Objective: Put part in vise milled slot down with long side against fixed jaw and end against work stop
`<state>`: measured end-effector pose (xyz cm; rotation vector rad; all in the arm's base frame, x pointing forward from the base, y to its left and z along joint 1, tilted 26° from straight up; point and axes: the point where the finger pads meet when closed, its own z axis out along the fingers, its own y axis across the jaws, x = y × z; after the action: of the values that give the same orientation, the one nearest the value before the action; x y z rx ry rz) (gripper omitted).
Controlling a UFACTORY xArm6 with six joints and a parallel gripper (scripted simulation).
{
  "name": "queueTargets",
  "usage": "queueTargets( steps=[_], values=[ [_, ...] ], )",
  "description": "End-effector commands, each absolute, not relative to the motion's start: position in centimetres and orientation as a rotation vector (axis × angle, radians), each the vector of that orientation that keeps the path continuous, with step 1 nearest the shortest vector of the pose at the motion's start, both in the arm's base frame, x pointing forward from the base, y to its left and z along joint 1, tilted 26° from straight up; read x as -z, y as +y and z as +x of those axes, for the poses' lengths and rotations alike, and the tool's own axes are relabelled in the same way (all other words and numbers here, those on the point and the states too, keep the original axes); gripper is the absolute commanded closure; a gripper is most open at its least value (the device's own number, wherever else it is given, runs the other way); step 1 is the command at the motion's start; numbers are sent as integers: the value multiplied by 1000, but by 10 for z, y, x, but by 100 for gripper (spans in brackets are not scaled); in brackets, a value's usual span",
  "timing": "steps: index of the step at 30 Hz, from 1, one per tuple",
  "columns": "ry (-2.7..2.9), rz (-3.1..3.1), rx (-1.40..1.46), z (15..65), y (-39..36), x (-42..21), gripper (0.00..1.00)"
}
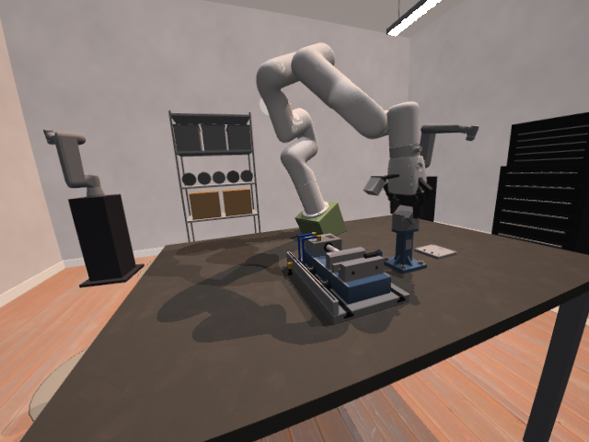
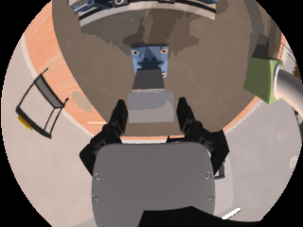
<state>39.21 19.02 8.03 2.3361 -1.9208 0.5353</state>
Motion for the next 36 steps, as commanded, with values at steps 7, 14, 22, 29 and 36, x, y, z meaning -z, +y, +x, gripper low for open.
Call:
queueTargets(
  steps=[7,14,22,29,36],
  values=[
    [-1978,2443,-367,393,190,-82,11],
    [-1998,2478,-306,393,189,-82,11],
    [-2023,2526,-218,393,188,-82,11],
    [-2037,2551,-169,393,188,-82,11],
    [-2053,2582,-105,393,187,-82,11]
  ],
)
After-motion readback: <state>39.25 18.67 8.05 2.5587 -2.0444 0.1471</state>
